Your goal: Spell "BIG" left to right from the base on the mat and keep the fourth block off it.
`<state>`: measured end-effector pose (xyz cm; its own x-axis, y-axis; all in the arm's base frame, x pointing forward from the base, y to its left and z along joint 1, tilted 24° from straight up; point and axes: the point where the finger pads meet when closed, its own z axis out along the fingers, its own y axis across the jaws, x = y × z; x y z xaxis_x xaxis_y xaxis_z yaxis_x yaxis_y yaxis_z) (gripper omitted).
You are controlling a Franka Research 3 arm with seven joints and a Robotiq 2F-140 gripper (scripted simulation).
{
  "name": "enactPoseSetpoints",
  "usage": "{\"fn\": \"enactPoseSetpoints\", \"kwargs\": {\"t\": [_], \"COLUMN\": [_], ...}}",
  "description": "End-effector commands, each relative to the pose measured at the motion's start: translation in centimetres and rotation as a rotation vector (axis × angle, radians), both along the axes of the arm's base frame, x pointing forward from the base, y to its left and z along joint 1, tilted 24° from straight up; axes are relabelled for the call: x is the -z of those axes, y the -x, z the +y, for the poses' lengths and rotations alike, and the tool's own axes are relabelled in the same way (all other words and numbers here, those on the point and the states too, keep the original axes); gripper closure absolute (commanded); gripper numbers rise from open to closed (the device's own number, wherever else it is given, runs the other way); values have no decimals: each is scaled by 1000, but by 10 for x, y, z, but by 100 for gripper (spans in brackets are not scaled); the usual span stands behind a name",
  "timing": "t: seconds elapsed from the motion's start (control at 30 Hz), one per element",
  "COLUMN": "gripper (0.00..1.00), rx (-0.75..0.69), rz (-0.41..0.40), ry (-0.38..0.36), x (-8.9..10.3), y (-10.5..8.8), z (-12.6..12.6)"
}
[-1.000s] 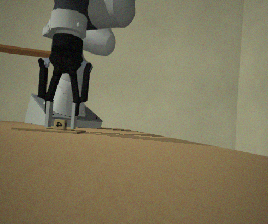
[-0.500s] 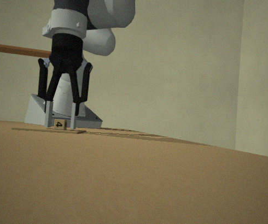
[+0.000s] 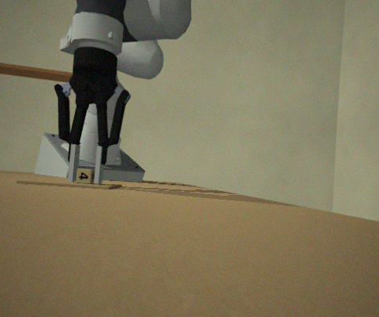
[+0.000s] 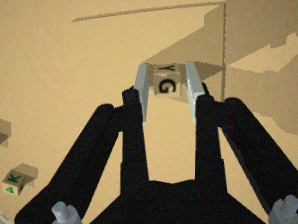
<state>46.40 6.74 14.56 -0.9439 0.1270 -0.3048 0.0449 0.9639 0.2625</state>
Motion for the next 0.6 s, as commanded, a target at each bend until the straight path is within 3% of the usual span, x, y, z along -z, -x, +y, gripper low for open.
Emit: {"fn": "enactPoseSetpoints", "kwargs": {"t": [0.0, 0.4, 0.43, 0.57], "gripper": [75, 75, 87, 87], "rx": [-4, -4, -4, -4], "rz": [-3, -3, -3, -3], "ry": [0, 0, 0, 0], "x": [0, 0, 0, 0], "y": [-1, -1, -1, -1], "z": [1, 1, 1, 1]}}
